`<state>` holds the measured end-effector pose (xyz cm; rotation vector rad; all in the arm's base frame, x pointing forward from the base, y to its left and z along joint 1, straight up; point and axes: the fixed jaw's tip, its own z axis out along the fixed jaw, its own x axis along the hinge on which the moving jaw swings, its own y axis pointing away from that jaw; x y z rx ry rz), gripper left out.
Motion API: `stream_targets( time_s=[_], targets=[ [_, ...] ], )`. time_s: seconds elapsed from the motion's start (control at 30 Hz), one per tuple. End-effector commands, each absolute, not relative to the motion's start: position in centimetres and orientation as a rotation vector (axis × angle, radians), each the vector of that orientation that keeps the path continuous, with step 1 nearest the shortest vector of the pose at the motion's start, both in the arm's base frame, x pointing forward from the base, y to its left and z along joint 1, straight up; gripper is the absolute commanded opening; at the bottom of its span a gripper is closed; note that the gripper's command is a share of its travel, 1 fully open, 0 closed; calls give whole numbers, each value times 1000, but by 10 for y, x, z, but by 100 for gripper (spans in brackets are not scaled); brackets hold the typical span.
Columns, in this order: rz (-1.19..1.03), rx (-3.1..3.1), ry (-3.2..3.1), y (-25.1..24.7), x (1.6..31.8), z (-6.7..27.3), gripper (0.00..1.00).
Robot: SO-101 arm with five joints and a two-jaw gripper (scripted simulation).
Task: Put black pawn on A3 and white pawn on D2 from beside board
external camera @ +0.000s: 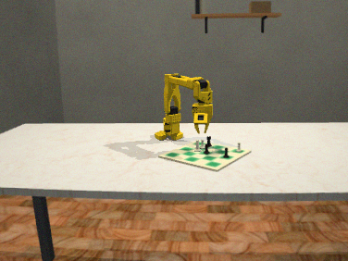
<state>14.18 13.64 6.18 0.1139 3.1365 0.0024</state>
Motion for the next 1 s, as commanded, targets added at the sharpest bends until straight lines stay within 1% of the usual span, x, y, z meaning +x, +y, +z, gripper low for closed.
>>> stream_targets(
  time_s=[0.0,0.3,0.47,0.63,0.7,0.97],
  targets=[
    [26,116,3123,139,142,67,9],
    [30,137,3118,135,145,68,10],
    [40,192,3105,124,155,69,11],
    [54,290,3077,103,171,72,14],
    [54,290,3077,103,171,72,14],
    [60,514,2992,44,195,80,20]
  ],
)
